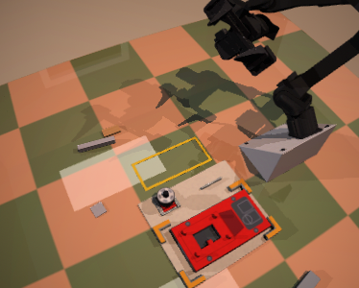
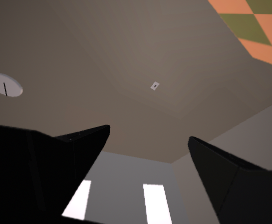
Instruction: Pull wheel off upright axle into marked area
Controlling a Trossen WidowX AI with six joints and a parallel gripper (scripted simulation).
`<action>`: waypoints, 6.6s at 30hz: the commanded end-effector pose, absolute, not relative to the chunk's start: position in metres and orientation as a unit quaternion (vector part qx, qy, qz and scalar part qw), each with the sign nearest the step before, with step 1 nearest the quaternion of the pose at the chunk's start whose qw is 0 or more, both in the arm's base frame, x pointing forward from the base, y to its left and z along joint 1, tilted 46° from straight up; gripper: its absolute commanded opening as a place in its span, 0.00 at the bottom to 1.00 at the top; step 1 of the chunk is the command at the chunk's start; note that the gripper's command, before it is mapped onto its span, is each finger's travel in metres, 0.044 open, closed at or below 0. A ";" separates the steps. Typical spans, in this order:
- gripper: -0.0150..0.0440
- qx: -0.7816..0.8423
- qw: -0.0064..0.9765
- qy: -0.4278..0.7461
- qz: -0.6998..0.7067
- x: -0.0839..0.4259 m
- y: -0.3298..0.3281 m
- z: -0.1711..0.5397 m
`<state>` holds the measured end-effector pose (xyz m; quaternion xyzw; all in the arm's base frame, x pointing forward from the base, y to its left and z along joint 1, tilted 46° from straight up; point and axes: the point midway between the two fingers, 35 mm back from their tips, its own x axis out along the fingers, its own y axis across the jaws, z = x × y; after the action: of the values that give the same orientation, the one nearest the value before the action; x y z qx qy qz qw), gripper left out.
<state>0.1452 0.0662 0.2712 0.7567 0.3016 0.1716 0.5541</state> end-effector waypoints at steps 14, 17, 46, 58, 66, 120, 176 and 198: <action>0.76 0.782 0.479 0.397 -0.041 0.191 0.036 0.247; 0.76 0.774 0.467 0.417 -0.095 0.202 0.030 0.237; 0.76 0.483 0.540 0.439 -0.532 0.307 0.018 0.125; 0.76 0.310 0.663 0.339 -0.591 0.352 0.052 0.086; 0.76 0.248 0.716 0.288 -0.585 0.368 0.073 0.072; 0.25 0.251 0.715 0.287 -0.587 0.373 0.030 0.017; 0.25 0.249 0.715 0.287 -0.586 0.370 0.044 0.029; 0.25 0.249 0.716 0.287 -0.586 0.369 0.049 0.034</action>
<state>0.3682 0.0475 0.0332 0.2457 0.2882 -0.5853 0.7169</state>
